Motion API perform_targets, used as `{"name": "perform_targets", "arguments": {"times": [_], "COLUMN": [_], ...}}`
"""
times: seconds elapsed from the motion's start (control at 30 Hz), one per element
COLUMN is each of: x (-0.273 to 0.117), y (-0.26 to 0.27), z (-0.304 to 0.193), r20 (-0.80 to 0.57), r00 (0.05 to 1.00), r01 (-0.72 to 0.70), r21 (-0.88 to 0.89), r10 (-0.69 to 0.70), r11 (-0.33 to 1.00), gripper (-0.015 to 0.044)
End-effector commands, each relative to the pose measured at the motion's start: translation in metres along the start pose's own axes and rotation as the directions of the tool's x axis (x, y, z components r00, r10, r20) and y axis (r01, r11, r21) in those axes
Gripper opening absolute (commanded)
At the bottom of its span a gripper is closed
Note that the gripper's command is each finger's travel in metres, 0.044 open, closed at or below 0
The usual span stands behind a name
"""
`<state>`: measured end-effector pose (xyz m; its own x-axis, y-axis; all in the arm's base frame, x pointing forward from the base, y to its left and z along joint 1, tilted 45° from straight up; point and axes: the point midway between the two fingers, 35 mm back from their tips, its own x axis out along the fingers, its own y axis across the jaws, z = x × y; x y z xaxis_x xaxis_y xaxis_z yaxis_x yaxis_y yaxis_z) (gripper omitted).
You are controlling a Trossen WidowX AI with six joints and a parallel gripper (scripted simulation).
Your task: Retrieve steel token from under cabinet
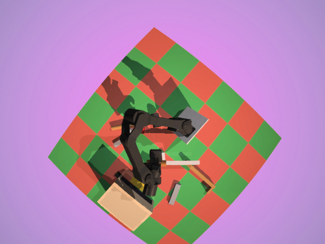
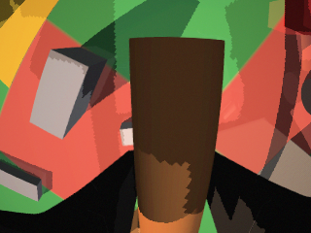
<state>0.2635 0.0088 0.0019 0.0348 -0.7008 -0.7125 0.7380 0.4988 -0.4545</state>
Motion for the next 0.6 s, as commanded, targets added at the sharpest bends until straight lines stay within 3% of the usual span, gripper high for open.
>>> {"name": "perform_targets", "arguments": {"times": [0.0, 0.57], "x": [-0.0003, 0.0005], "y": [0.0002, -0.0005], "z": [-0.0005, 0.0002], "r20": [-0.003, -0.003], "r00": [1.0, 1.0], "r01": [-0.004, -0.005], "r21": [-0.047, -0.209], "r10": [0.004, 0.004], "r11": [0.999, 0.978], "gripper": [0.0, 0.0]}}
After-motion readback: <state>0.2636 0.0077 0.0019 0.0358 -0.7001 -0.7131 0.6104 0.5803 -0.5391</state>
